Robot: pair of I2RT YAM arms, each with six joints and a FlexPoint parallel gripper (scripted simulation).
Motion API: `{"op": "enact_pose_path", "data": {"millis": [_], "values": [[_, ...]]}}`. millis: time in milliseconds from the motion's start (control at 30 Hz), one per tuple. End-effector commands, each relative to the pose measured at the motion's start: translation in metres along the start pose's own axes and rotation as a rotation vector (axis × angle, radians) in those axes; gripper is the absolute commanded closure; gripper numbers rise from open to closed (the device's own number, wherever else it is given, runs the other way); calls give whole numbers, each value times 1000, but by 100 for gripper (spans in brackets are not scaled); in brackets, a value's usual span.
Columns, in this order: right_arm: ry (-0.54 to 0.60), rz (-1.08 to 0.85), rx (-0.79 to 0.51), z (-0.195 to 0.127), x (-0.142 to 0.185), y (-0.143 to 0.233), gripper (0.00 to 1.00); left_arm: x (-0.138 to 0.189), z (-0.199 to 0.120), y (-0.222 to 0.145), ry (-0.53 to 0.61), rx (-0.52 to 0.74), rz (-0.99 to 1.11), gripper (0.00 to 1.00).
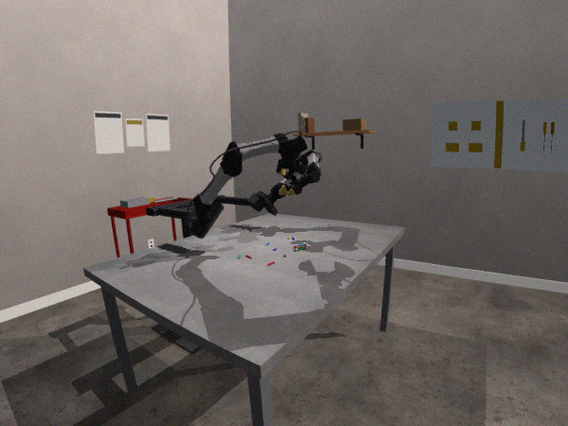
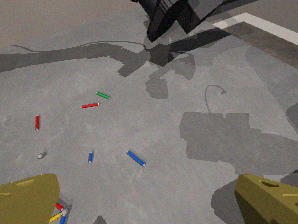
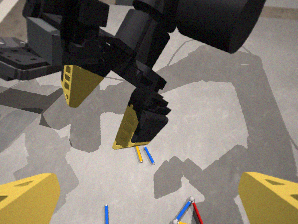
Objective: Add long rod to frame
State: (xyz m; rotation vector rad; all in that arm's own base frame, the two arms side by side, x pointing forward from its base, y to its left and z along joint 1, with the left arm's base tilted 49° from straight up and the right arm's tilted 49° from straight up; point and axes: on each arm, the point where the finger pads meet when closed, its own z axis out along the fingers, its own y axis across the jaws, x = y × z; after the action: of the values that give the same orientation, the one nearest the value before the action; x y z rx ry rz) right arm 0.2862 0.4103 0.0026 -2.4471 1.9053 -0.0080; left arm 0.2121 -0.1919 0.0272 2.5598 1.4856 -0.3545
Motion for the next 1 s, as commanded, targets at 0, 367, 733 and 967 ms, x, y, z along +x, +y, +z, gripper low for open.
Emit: {"op": "enact_pose_path", "data": {"millis": [0, 367, 733, 967], "values": [[-16, -12, 13, -6, -7, 1, 0, -3, -2, 2, -4, -11, 7, 0], [-16, -12, 13, -6, -7, 1, 0, -3, -2, 2, -4, -11, 7, 0], [0, -24, 60, -10, 7, -14, 0, 18, -3, 0, 108, 14, -1, 0], [130, -66, 121, 4, 68, -40, 0, 75, -10, 3, 428, 31, -38, 0]]}}
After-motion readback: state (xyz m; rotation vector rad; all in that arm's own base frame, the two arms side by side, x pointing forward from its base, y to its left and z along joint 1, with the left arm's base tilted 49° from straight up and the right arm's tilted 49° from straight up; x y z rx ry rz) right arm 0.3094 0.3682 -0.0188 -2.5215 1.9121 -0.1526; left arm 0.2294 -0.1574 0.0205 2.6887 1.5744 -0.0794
